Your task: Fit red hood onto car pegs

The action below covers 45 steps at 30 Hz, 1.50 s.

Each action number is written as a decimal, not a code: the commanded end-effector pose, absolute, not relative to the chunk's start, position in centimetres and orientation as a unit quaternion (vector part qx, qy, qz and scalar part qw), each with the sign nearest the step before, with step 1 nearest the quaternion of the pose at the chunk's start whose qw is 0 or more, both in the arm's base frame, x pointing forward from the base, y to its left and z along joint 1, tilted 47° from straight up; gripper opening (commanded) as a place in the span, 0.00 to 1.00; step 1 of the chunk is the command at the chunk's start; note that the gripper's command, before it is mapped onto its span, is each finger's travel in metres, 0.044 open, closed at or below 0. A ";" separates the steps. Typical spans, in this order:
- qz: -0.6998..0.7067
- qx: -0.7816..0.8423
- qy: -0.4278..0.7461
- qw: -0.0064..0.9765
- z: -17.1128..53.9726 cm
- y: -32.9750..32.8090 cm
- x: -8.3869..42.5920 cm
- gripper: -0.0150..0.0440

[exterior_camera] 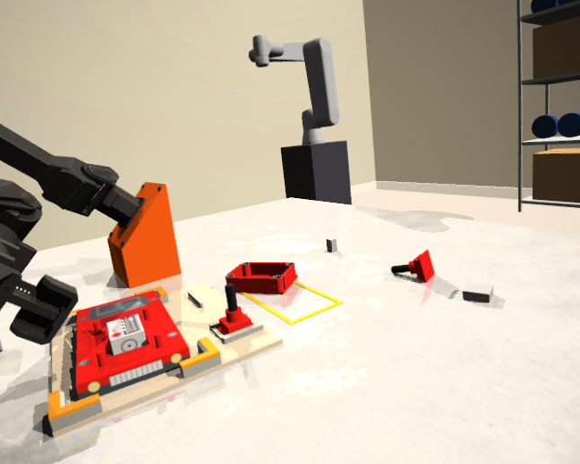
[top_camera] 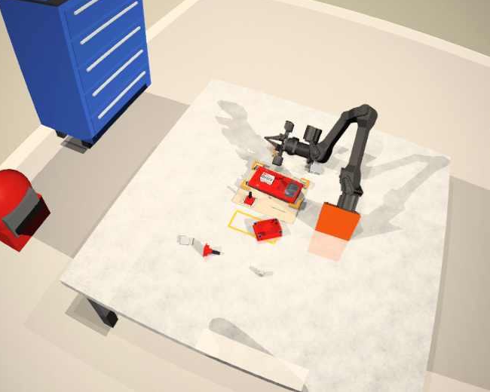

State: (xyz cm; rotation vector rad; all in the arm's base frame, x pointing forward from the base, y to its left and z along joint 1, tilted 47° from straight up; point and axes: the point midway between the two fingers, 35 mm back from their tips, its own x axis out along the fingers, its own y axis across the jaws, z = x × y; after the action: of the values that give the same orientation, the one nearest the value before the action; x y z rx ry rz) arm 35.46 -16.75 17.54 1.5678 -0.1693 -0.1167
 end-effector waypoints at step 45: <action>-0.215 0.179 0.538 0.795 -7.0 4.0 36.2 1.00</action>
State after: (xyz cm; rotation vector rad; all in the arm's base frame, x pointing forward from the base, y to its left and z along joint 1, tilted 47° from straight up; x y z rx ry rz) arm 38.00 2.70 -5.14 0.5825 1.0249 -0.4661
